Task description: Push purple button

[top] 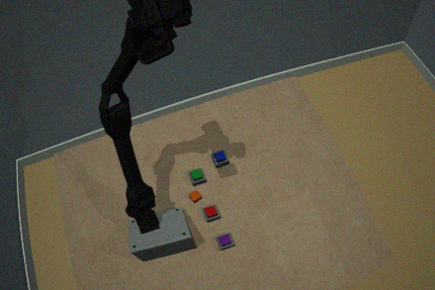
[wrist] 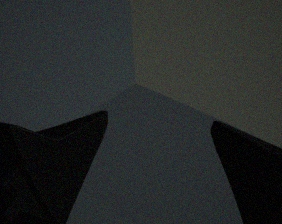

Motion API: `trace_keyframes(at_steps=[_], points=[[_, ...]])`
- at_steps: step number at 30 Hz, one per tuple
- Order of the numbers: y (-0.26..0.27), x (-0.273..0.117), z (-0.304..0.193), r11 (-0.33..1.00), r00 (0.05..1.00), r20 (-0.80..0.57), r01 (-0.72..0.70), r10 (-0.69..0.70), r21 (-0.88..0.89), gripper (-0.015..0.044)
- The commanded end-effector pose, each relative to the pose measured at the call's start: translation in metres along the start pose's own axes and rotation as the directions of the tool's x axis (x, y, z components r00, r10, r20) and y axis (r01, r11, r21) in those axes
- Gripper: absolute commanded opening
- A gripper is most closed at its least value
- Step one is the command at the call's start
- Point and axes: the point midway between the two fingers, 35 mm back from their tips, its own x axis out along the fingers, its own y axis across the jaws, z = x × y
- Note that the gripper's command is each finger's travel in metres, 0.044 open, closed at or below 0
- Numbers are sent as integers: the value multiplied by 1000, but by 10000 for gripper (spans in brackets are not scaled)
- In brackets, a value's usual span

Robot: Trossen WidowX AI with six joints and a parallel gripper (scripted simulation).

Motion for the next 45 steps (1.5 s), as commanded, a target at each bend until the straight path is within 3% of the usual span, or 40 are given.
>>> trace_keyframes(at_steps=[1, 4, 11, 21, 28, 35, 40, 45], points=[[5, 1, 4, 1000, 1000, 13, -9, 9, -10, 400], [68, 6, 45, 987, 981, 144, -110, 127, -119, 400], [149, 1, 81, 938, 915, 262, -244, 307, -248, 400], [312, -45, 107, 708, 639, 334, -518, 693, -479, 400], [412, -101, 89, 430, 349, 255, -681, 902, -593, 400], [492, -176, 45, 40, -14, 83, -784, 996, -620, 400], [529, -238, -1, -292, -301, -74, -788, 951, -542, 400], [542, -306, -55, -628, -588, -225, -701, 777, -338, 400]])
